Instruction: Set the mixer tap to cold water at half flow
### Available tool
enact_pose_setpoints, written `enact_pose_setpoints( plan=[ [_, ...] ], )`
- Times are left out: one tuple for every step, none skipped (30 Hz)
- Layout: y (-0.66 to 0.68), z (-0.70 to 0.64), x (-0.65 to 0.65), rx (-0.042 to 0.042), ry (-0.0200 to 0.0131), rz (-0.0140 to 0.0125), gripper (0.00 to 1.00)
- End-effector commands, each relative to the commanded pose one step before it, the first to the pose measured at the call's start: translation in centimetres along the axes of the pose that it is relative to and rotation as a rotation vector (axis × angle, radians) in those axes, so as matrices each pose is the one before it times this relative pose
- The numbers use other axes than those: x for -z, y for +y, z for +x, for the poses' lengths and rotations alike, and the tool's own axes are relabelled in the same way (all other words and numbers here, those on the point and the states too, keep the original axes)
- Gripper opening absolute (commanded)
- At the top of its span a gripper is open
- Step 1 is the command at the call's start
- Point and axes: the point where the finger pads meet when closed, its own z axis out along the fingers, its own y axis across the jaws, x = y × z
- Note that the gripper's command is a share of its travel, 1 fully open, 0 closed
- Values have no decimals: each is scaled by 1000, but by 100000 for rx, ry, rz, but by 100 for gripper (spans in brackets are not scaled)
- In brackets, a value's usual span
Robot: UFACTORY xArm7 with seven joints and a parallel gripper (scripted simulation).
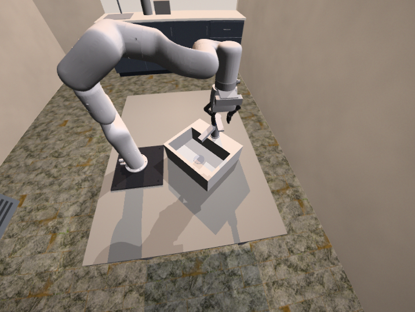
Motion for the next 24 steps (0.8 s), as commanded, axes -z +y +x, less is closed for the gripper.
enact_pose_setpoints(
  plan=[
    [-97,17,-422,0,-27,517,66],
    [0,0,0,0,0,0,66],
    [0,0,0,0,0,0,66],
    [-1,2,-139,0,0,0,66],
    [-1,2,-131,0,0,0,66],
    [-1,2,-123,0,0,0,66],
    [-1,2,-115,0,0,0,66],
    [-1,1,-106,0,0,0,66],
    [0,1,-97,0,0,0,66],
    [-1,1,-88,0,0,0,66],
    [-1,1,-79,0,0,0,66],
    [-1,1,-69,0,0,0,66],
    [0,1,-60,0,0,0,66],
    [0,1,-51,0,0,0,66],
    [0,1,-43,0,0,0,66],
    [0,0,-35,0,0,0,66],
    [0,0,-27,0,0,0,66],
    [0,0,-20,0,0,0,66],
    [0,0,0,0,0,0,66],
    [0,0,0,0,0,0,66],
    [0,0,-14,0,0,0,66],
    [0,0,-9,0,0,0,66],
    [0,0,-5,0,0,0,66],
    [0,0,-2,0,0,0,66]
  ],
)
